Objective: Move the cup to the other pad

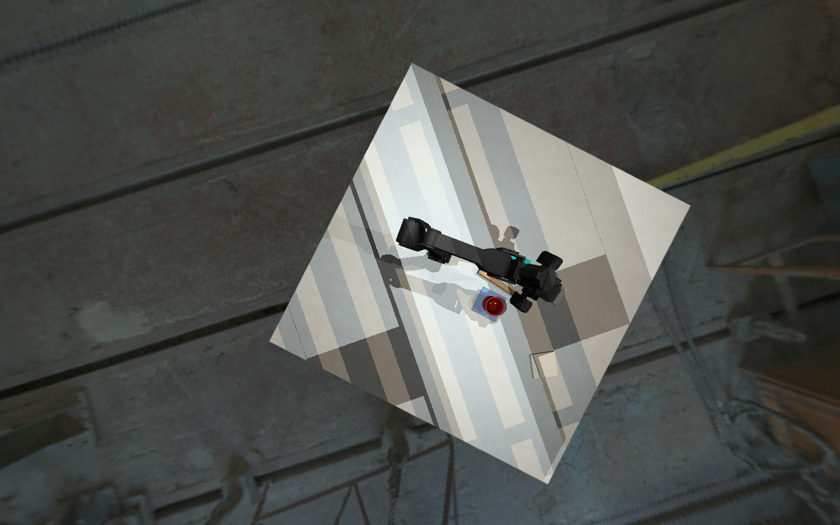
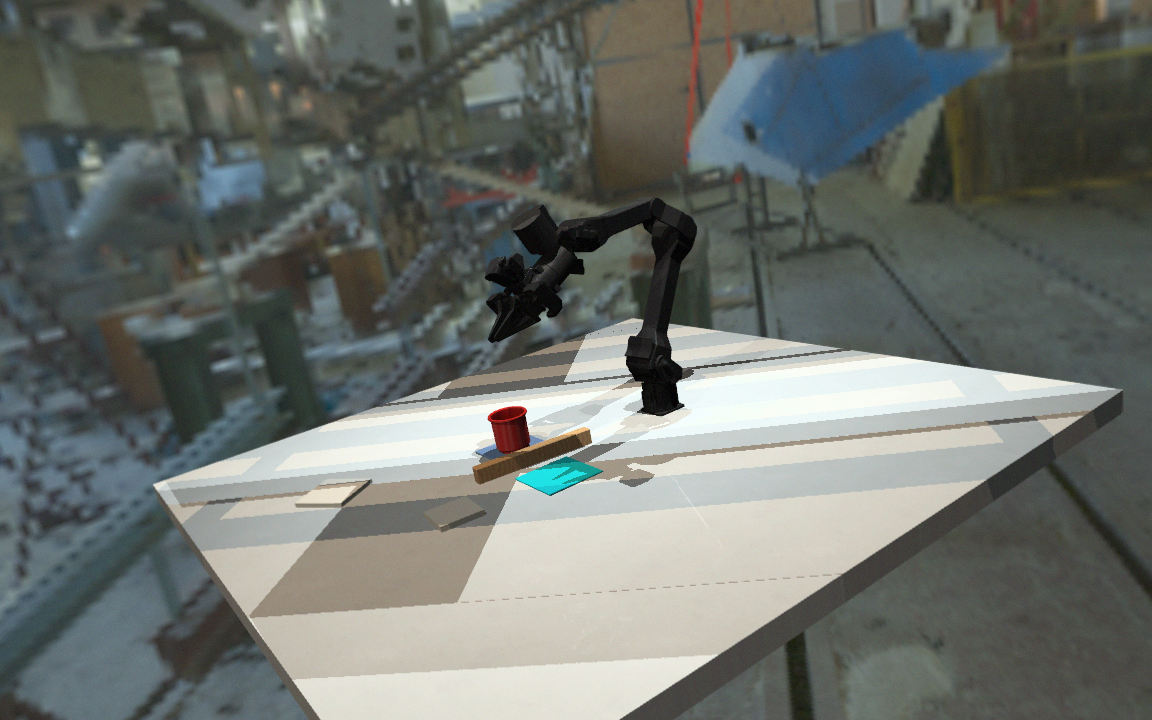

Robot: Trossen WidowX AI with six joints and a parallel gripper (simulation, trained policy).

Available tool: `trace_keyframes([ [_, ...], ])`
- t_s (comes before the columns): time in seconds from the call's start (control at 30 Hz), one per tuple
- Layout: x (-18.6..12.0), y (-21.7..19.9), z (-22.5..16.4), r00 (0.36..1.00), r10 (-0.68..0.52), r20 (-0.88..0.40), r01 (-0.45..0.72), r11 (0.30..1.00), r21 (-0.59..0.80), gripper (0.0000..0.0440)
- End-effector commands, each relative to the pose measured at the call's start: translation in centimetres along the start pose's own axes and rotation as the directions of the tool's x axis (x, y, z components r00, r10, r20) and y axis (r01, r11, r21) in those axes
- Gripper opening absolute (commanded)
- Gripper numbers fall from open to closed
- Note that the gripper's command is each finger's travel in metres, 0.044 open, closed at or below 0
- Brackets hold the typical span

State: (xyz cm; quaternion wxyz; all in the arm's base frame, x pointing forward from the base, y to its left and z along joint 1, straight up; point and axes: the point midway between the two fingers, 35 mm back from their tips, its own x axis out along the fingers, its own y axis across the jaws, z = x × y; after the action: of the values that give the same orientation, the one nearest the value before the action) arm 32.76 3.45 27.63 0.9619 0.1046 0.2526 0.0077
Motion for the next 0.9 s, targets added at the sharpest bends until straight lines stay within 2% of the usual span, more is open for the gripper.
trace_keyframes([
  [0.0,0.3,0.2,-0.4,0.998,-0.01,-0.068,0.011,1.0,0.018,0.0096],
  [0.43,1.1,0.1,-2.3,0.957,-0.067,-0.283,0.073,0.997,0.014,0.0093],
  [0.87,1.2,-0.6,-4.2,0.869,-0.135,-0.476,0.134,0.99,-0.036,0.0115],
])
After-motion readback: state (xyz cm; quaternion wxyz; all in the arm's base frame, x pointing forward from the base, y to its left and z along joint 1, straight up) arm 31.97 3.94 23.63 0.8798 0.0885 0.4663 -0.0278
